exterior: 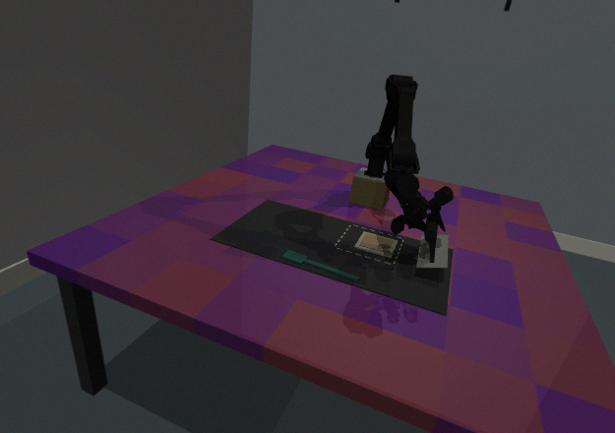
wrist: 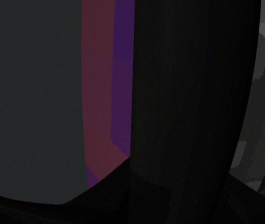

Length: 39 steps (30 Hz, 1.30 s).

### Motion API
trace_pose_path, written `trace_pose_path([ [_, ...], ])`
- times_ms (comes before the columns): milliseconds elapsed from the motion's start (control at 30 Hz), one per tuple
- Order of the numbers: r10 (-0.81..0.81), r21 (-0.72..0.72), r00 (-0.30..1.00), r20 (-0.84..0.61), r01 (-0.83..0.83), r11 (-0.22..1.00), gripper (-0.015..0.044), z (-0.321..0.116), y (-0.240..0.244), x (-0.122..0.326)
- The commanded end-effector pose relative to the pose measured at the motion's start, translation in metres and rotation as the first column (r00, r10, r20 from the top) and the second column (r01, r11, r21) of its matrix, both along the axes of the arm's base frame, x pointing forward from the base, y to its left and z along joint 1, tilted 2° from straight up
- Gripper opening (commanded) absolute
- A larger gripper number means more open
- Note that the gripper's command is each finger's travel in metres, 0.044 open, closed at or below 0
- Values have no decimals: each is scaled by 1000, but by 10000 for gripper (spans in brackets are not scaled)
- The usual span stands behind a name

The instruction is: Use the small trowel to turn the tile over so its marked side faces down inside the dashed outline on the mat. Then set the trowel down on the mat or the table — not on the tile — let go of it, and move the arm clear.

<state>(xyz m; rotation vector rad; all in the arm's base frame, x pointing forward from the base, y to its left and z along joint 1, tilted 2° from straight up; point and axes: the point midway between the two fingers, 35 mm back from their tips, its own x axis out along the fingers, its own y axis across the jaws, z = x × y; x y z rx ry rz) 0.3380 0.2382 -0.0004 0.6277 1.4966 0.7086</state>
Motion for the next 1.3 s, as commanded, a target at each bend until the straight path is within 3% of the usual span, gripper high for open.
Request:
trace_pose_path([
  [0,7,12,1000,11,-7,1000,0,-1,1,2],
  [700,6,11,1000,11,-6,1000,0,-33,1,2],
  [1067,6,11,1000,11,-6,1000,289,-33,1,2],
  [1267,6,11,1000,11,-6,1000,300,-33,1,2],
])
